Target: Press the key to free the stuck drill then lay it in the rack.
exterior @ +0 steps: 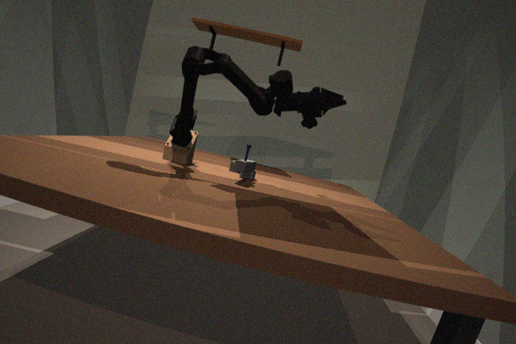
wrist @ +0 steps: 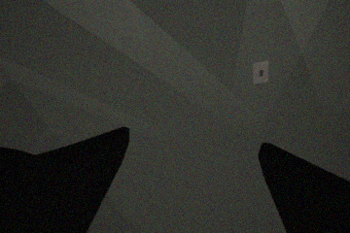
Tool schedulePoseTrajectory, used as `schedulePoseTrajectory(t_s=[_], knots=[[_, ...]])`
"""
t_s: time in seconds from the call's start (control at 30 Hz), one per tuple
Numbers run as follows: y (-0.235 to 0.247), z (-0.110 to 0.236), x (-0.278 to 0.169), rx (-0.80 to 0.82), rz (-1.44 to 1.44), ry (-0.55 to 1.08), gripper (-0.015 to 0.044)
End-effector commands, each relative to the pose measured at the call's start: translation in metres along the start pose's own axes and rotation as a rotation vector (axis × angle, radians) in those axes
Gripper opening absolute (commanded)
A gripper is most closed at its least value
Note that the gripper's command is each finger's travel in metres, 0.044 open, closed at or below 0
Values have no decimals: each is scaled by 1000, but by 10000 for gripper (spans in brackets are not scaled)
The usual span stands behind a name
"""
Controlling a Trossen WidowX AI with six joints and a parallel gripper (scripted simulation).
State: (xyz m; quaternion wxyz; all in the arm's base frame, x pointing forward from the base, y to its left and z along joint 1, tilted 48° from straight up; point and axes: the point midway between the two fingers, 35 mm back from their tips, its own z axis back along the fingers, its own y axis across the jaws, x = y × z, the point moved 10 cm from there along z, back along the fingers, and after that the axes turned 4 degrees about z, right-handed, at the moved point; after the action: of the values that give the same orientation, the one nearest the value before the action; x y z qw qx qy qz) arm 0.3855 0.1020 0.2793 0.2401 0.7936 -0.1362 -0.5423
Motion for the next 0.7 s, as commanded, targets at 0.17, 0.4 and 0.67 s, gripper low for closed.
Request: schedulePoseTrajectory(t_s=[0.17, 0.4, 0.67], knots=[[0, 0, 0, 0, 0, 0, 243], [-24, -1, 18, -145, 258, -258, 59], [-68, 35, 46, -743, 951, -682, 0]])
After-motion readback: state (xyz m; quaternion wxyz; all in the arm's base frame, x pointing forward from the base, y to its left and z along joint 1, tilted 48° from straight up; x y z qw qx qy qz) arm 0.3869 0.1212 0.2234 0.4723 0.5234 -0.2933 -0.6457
